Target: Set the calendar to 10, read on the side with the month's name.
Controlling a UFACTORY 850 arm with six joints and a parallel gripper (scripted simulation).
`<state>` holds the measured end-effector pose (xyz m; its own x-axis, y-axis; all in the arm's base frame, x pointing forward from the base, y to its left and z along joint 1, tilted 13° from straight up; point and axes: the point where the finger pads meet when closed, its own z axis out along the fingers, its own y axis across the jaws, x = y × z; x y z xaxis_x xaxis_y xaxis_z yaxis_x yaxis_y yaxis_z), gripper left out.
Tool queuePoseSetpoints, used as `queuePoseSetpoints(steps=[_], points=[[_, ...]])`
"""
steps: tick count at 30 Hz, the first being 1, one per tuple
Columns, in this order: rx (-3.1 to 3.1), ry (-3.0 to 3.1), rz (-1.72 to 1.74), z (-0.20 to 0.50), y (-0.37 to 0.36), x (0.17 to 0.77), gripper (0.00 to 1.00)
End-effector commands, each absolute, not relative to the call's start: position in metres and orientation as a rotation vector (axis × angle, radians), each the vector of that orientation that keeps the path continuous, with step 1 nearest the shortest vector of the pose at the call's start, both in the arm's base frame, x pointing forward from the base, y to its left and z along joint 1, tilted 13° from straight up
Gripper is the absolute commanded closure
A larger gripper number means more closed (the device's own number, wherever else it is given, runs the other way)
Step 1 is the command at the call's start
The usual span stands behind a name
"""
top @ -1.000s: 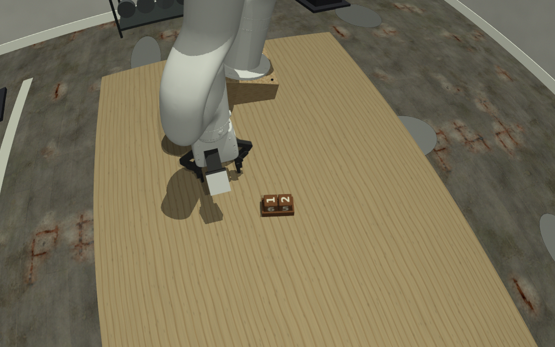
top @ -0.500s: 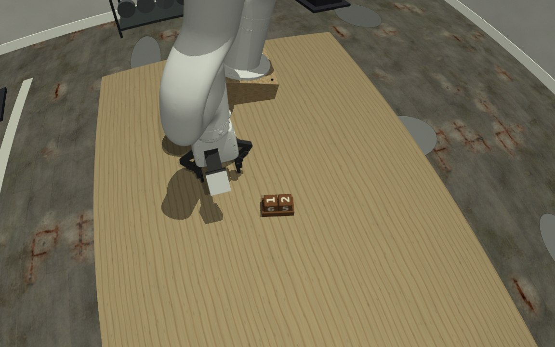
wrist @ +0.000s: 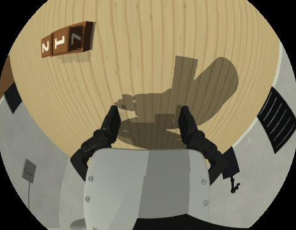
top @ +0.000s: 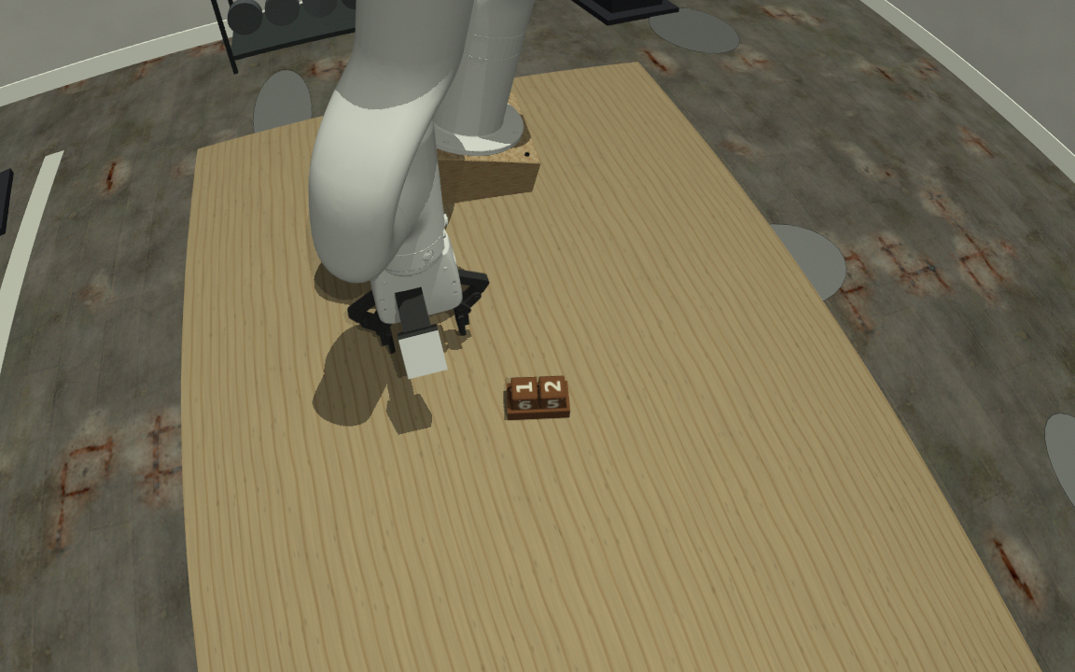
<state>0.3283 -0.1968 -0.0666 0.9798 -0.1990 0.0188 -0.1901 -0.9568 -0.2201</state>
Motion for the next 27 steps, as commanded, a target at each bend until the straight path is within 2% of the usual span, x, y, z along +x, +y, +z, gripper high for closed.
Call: queuePoseSetpoints(steps=[1, 27], points=[[-2.908, 0.289, -0.062, -0.066, -0.197, 0.329, 0.0], [-2.908, 0.289, -0.062, -0.008, -0.21, 0.325, 0.0]])
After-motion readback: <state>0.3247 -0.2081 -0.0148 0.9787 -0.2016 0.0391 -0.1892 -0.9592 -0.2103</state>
